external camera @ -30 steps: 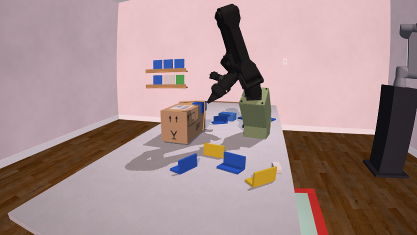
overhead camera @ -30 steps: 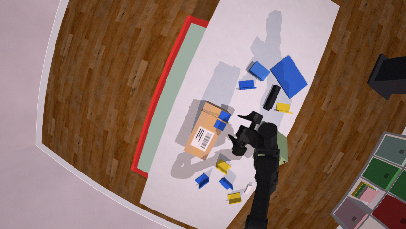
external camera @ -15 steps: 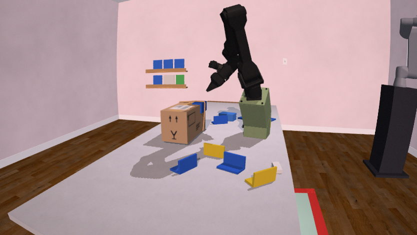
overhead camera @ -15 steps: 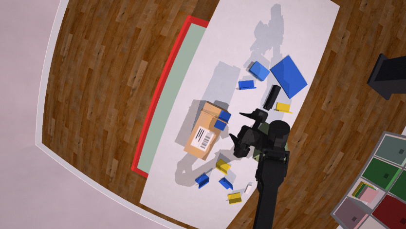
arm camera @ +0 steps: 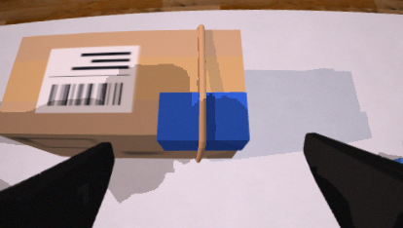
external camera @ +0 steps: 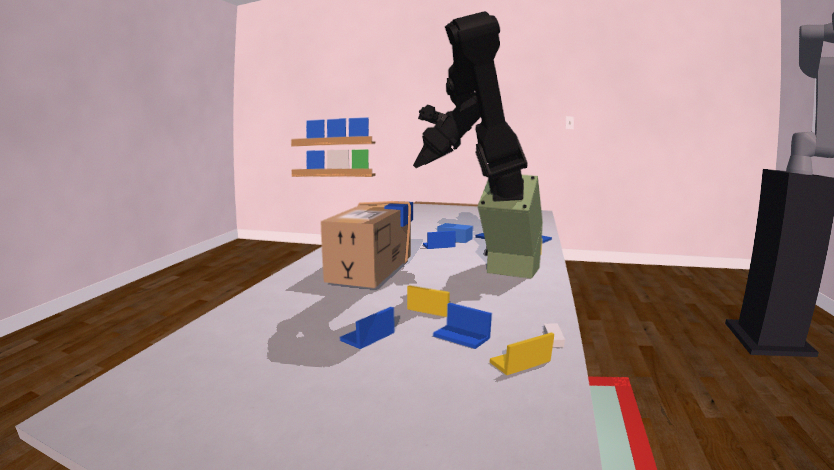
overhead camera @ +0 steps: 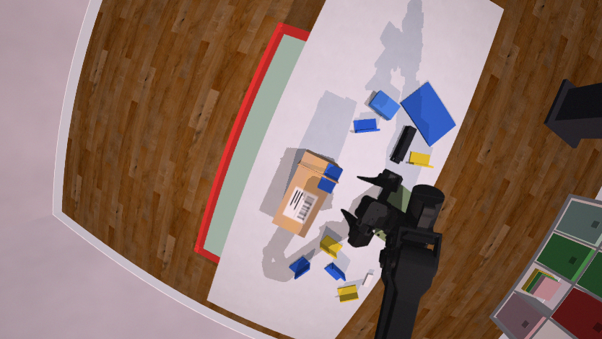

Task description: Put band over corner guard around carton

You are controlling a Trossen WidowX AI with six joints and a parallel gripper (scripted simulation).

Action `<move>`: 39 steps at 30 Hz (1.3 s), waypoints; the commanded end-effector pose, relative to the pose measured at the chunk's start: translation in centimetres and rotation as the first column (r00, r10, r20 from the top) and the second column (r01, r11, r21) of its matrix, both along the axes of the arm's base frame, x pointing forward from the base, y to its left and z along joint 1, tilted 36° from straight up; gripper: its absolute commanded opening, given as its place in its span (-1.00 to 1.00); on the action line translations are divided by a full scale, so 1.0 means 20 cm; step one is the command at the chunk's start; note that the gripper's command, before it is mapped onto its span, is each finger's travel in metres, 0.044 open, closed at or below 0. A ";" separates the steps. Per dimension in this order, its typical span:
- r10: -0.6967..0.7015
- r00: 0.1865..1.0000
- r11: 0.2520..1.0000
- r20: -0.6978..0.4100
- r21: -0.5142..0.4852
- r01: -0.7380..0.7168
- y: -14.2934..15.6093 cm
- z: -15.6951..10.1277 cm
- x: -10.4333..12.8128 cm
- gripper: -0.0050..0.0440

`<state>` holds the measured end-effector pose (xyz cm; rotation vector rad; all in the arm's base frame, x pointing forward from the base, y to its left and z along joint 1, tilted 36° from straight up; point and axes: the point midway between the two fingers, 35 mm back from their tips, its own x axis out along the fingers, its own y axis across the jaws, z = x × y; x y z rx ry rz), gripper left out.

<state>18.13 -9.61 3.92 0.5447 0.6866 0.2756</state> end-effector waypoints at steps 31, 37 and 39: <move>0.431 0.663 0.880 -0.612 0.125 -0.458 -0.13 0.12 0.63 1.00; 0.458 0.561 0.838 -0.689 0.124 -0.532 -0.09 0.13 0.73 1.00; 0.465 0.517 0.818 -0.719 0.125 -0.561 -0.06 0.13 0.77 1.00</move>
